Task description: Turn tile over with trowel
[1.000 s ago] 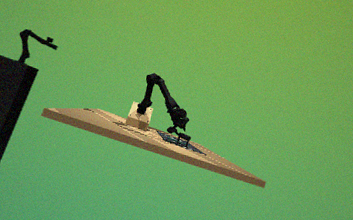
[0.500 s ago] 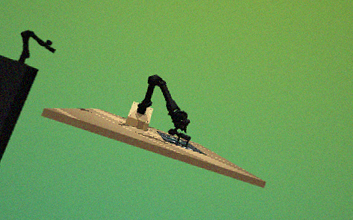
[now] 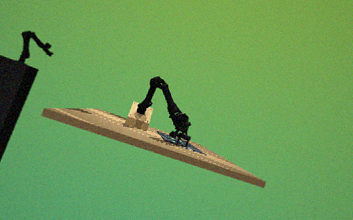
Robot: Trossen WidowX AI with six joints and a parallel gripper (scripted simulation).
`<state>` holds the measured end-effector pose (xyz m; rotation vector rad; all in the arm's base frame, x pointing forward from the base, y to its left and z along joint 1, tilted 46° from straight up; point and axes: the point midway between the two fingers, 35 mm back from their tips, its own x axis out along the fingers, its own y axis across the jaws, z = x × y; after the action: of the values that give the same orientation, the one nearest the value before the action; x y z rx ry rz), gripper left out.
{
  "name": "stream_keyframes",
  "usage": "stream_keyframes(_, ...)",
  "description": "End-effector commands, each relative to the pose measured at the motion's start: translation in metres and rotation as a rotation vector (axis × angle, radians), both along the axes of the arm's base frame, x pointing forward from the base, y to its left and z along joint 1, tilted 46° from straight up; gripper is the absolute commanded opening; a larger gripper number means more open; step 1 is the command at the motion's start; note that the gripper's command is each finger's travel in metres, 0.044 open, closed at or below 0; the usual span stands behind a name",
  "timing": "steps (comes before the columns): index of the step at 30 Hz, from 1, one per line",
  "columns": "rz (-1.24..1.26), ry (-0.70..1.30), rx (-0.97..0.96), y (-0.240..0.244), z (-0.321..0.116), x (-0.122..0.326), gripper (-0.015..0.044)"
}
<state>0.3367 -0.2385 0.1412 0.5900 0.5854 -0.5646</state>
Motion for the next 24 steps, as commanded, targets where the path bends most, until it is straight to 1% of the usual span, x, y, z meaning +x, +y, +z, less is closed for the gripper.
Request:
stream_keyframes(1,-0.007,0.005,0.003,-0.0027,-0.0066,0.0041,0.0300)
stream_keyframes(7,-0.007,0.005,0.004,-0.0047,-0.0120,0.0089,0.0300)
stream_keyframes(12,-0.007,0.005,0.004,-0.0047,-0.0120,0.0089,0.0169)
stream_keyframes(24,-0.007,0.005,0.004,-0.0047,-0.0120,0.0089,0.0089)
